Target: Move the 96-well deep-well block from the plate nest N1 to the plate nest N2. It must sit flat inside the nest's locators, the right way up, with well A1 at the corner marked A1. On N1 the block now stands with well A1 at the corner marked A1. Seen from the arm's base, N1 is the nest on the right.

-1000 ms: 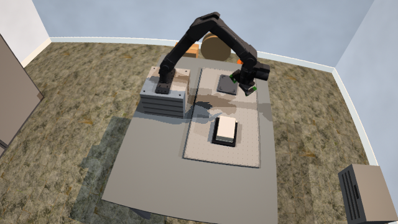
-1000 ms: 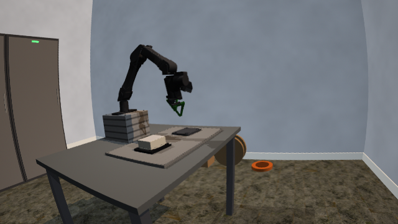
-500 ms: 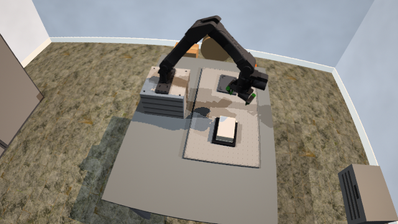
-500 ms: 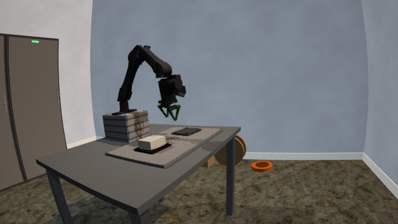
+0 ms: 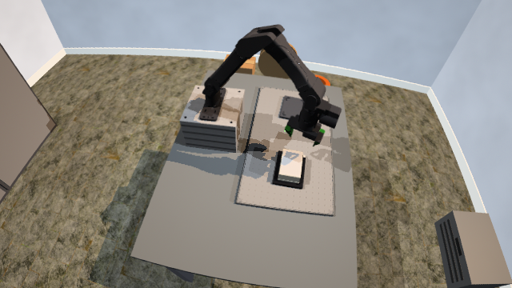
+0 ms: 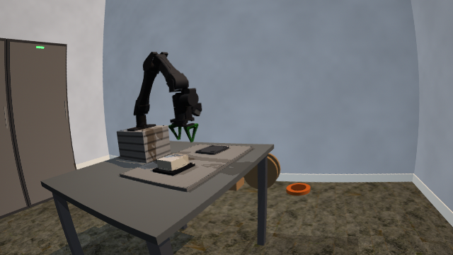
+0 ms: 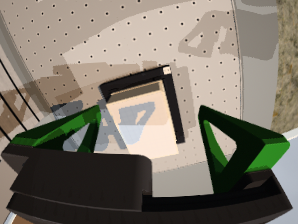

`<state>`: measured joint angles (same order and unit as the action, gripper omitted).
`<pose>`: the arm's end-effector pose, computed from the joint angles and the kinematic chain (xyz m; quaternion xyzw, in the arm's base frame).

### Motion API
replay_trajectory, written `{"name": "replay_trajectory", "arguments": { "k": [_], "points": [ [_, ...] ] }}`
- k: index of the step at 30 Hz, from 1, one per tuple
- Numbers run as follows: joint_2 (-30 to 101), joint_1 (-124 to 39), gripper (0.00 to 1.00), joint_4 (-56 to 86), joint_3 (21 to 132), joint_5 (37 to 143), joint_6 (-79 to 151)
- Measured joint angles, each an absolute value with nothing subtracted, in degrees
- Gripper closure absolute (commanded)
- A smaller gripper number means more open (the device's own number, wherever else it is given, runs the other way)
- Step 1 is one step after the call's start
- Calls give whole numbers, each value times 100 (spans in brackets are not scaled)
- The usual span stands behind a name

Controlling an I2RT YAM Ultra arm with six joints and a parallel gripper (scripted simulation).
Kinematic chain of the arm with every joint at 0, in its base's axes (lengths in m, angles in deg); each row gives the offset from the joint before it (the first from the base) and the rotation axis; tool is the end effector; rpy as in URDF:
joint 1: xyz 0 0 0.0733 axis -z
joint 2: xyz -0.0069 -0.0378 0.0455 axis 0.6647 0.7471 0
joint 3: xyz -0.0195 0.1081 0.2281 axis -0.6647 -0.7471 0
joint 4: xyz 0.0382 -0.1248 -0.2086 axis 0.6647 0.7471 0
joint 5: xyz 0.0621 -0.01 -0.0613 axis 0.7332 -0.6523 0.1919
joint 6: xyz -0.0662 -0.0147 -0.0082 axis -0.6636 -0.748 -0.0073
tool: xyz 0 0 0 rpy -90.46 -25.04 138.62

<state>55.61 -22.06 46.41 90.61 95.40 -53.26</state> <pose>0.3502 -0.1177 0.0870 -0.5710 0.8193 0.0320 0.0396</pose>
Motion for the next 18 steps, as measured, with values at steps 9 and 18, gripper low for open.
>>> {"name": "replay_trajectory", "arguments": {
  "k": [9, 18],
  "points": [
    [5591, -1686, 0, 4458, 8897, 9186, -6587],
    [5613, -1413, 0, 4333, 8812, 8939, -7501]
  ]
}}
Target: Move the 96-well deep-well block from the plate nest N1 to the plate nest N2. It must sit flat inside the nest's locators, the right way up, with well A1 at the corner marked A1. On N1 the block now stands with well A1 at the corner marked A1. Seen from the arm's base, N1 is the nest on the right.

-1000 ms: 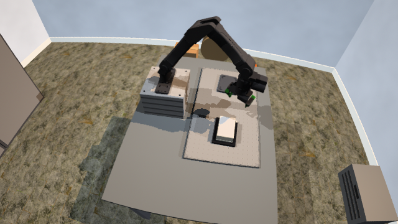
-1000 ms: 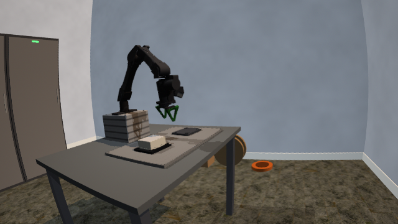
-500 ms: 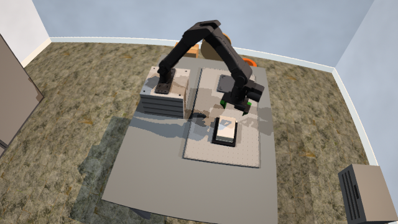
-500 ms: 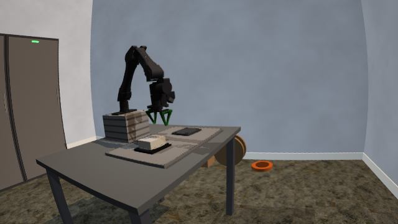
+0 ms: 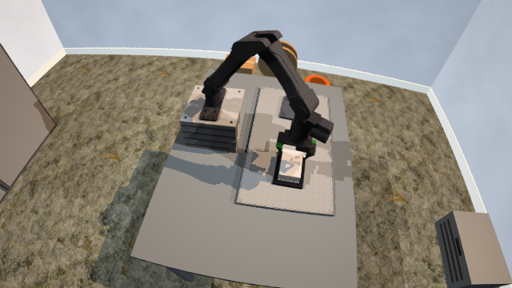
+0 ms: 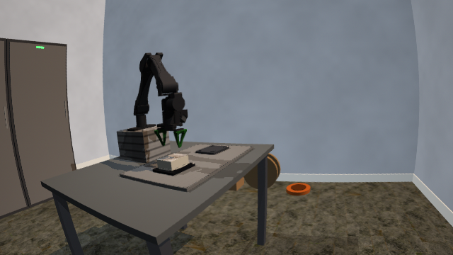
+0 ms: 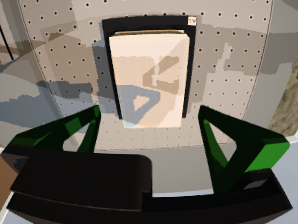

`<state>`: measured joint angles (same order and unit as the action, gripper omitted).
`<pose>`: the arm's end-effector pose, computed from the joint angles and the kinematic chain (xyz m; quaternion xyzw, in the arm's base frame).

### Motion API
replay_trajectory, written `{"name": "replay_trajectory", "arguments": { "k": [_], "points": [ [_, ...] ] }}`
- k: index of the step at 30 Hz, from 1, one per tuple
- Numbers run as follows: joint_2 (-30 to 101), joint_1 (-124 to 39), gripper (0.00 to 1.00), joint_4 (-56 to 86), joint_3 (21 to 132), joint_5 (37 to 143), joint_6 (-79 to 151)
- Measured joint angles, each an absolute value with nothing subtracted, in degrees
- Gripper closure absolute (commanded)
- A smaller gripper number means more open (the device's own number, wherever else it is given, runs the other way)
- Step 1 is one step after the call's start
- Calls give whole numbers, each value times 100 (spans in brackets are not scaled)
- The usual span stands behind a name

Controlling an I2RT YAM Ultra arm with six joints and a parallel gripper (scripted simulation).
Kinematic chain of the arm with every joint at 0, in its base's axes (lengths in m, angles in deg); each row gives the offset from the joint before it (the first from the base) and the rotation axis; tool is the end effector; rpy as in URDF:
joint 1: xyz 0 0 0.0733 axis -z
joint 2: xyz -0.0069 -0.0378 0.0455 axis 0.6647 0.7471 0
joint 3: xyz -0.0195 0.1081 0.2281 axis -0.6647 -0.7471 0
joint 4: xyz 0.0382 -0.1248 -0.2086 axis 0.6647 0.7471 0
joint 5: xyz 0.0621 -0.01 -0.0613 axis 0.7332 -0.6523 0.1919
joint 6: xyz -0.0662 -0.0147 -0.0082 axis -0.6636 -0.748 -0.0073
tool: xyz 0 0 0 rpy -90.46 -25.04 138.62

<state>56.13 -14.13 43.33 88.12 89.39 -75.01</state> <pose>0.3244 -0.1682 0.0745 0.6664 -0.7455 -0.0017 0.0023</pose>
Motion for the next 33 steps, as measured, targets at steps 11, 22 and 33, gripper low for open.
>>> {"name": "replay_trajectory", "arguments": {
  "k": [11, 22, 33],
  "points": [
    [5613, -1406, 0, 4298, 8812, 8926, -7688],
    [5819, -1406, 0, 4064, 8698, 8926, -7706],
    [6009, -1406, 0, 3778, 8620, 8926, -7708]
  ]
}}
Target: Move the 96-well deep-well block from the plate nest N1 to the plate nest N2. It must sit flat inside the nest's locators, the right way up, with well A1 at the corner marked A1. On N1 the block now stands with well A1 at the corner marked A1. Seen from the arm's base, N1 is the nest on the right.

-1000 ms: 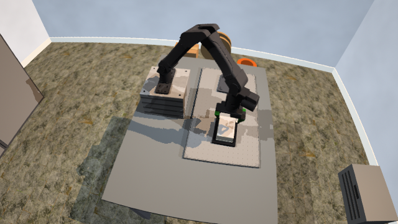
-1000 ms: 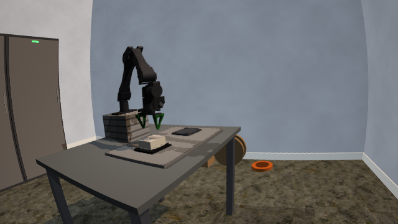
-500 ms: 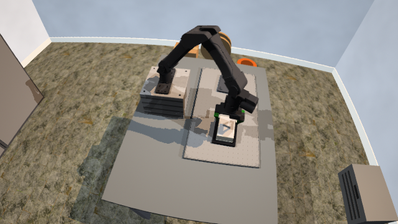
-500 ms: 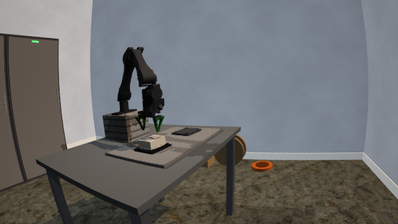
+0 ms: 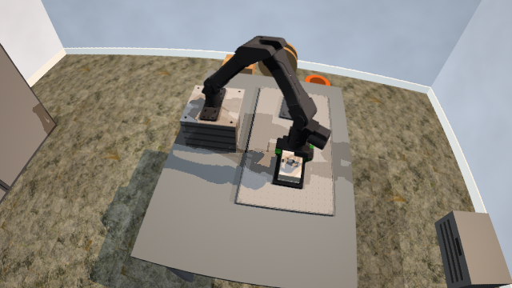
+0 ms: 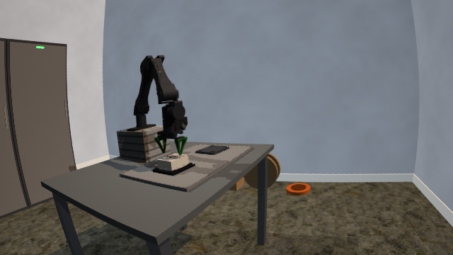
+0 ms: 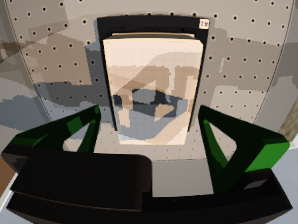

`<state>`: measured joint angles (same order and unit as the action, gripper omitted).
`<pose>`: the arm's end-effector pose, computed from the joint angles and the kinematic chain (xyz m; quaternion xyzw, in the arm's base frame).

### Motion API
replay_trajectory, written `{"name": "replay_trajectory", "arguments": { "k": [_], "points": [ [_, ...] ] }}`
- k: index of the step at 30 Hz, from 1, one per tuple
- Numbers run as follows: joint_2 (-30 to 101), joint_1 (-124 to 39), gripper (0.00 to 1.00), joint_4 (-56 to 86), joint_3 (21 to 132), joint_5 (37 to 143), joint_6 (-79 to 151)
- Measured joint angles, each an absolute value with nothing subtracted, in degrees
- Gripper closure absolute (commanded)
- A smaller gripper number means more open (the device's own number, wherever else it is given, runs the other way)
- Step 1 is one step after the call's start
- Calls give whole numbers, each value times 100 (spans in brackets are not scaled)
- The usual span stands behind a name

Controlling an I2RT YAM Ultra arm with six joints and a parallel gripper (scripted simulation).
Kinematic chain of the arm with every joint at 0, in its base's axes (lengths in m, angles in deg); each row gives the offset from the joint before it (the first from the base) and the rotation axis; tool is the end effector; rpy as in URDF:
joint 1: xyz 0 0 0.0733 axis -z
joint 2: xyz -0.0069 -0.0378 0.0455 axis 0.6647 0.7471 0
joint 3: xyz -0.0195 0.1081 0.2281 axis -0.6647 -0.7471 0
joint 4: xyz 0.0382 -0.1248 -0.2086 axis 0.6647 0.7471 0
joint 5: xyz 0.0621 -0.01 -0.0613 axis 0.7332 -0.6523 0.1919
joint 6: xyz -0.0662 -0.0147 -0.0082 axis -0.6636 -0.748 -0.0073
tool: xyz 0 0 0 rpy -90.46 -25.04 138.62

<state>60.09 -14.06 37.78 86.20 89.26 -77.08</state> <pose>0.3237 -0.1685 0.0439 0.6794 -0.7338 -0.0041 0.0043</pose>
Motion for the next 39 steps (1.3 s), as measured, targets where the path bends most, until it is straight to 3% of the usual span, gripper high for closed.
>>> {"name": "replay_trajectory", "arguments": {
  "k": [39],
  "points": [
    [6796, -1402, 0, 2847, 8504, 8928, -7713]
  ]
}}
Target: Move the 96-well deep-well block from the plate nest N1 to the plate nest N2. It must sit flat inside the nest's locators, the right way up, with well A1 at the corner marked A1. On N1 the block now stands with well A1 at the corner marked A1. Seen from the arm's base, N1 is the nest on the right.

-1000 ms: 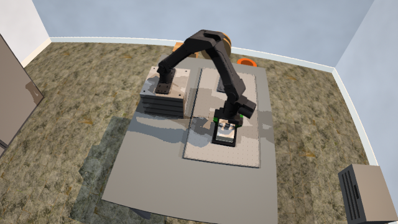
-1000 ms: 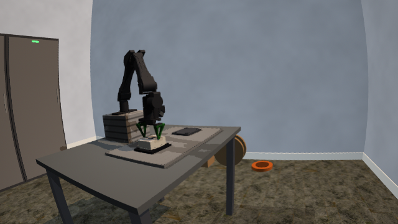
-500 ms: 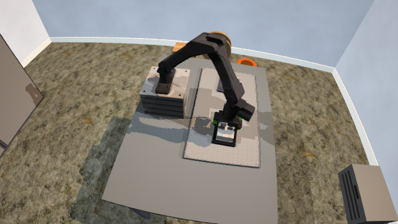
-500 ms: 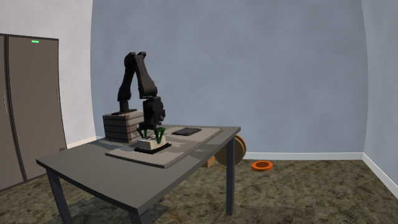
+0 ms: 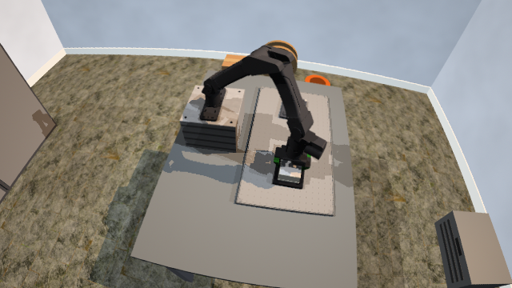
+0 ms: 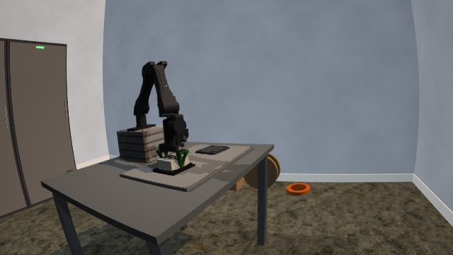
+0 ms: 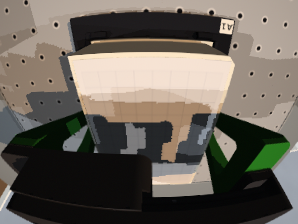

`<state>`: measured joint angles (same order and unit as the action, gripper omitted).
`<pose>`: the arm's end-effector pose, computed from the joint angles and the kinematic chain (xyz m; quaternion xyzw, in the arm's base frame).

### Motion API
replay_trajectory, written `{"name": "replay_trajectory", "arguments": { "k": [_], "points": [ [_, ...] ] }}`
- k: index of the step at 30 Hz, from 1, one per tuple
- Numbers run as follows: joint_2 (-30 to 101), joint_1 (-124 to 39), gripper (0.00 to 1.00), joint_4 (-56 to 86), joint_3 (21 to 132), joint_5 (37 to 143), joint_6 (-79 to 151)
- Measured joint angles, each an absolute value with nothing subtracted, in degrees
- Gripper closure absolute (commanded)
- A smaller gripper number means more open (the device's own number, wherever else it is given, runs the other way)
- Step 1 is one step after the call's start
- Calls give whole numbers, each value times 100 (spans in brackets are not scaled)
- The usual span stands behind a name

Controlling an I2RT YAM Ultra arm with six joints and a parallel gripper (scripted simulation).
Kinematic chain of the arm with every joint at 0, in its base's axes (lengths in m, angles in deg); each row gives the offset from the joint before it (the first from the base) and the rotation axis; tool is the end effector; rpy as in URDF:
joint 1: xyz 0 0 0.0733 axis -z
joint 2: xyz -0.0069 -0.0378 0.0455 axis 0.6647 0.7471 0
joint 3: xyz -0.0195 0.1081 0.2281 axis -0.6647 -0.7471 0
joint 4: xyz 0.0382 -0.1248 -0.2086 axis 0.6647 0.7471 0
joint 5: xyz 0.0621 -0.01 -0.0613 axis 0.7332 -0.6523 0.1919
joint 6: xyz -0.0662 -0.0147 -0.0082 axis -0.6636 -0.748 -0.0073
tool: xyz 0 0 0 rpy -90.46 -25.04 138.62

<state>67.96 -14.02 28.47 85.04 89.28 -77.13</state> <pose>0.3244 -0.1691 -0.0075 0.6794 -0.7337 -0.0018 0.0033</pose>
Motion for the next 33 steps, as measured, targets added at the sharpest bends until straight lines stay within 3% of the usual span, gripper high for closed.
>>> {"name": "replay_trajectory", "arguments": {
  "k": [10, 11, 33],
  "points": [
    [6796, -1404, 0, 2805, 8504, 8928, -7713],
    [6796, -1404, 100, 2805, 8504, 8928, -7713],
    [6796, -1404, 100, 2799, 8504, 8928, -7715]
  ]
}}
